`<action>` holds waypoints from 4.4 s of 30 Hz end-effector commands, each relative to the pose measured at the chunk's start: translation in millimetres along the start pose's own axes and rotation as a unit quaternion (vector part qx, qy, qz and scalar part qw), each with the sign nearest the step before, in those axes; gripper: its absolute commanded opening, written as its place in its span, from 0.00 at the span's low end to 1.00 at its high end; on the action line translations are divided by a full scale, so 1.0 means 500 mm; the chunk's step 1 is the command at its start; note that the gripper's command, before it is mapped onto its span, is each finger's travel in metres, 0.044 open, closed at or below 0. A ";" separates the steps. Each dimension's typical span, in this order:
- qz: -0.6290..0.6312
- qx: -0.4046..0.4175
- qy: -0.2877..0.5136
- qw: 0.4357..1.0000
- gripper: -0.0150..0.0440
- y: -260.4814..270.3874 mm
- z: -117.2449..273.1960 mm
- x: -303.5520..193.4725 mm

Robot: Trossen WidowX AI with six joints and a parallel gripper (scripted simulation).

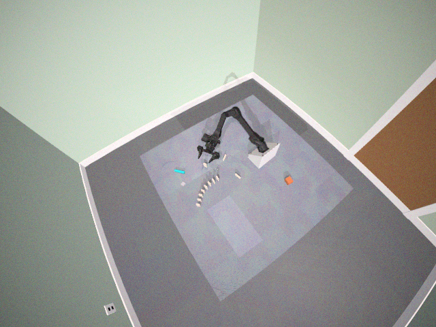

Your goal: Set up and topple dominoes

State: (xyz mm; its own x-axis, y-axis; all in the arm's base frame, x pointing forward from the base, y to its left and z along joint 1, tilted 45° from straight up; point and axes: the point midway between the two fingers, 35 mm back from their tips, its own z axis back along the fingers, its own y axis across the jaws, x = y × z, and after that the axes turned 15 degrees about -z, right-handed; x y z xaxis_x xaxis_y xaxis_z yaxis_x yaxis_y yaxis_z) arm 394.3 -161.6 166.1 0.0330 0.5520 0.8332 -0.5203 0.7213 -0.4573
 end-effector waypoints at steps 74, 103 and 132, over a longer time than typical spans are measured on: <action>-0.005 -0.180 0.681 0.710 0.44 -0.014 -0.062 -0.081; -0.062 -0.229 0.660 0.713 0.44 0.140 -0.101 0.155; -0.194 -0.342 0.613 0.686 0.44 0.340 -0.148 -0.005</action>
State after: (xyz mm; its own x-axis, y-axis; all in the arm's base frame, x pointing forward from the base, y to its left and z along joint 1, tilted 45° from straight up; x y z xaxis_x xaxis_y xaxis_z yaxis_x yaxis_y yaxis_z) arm 367.5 6.0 77.8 0.9635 -0.0995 0.2487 0.2433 0.7134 -0.6571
